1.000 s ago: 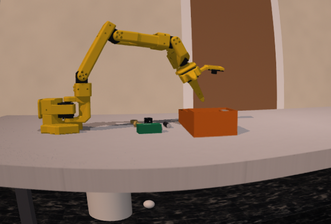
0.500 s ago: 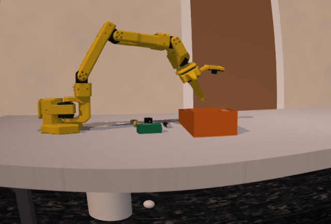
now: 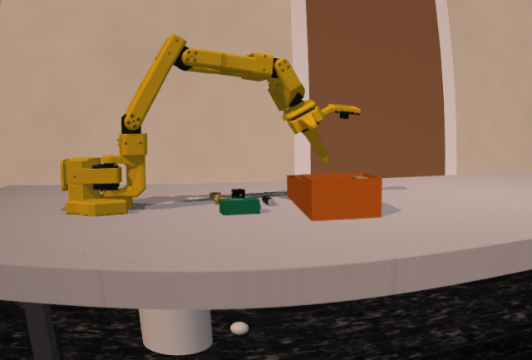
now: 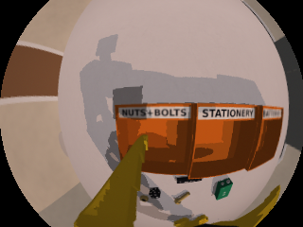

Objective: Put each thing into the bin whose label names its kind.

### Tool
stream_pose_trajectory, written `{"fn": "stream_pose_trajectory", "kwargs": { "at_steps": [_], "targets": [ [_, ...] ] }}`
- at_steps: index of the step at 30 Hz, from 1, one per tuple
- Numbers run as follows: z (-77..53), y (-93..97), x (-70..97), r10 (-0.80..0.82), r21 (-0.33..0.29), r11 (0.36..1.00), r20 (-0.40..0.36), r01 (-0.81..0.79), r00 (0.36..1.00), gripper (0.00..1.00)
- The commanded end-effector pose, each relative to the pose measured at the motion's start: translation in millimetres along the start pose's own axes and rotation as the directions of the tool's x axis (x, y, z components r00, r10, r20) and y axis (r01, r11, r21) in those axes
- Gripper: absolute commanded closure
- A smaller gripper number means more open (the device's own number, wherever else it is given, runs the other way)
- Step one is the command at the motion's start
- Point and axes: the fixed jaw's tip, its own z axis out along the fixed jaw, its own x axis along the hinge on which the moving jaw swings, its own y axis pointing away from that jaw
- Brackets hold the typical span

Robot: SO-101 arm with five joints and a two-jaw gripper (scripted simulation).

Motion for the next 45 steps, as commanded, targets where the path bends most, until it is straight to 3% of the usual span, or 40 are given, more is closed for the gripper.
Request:
{"fn": "stream_pose_trajectory", "kwargs": {
  "at_steps": [1, 21, 30, 39, 45],
  "targets": [
    [-7.4, 5.8, -7.6, 0.002, -0.022, 1.0, 0.043, -0.001, 0.999, 0.0],
    [-10.2, 6.6, -9.8, 0.002, -0.026, 1.0, 0.054, 0.0, 0.999, 0.0],
    [-25.6, 10.8, -20.8, 0.004, -0.049, 0.999, 0.113, 0.001, 0.994, 0.0],
    [-51.4, 16.6, -36.3, 0.01, -0.085, 0.996, 0.205, 0.007, 0.979, 0.0],
    [-57.7, 17.9, -39.7, 0.012, -0.093, 0.996, 0.227, 0.009, 0.974, 0.0]
  ]
}}
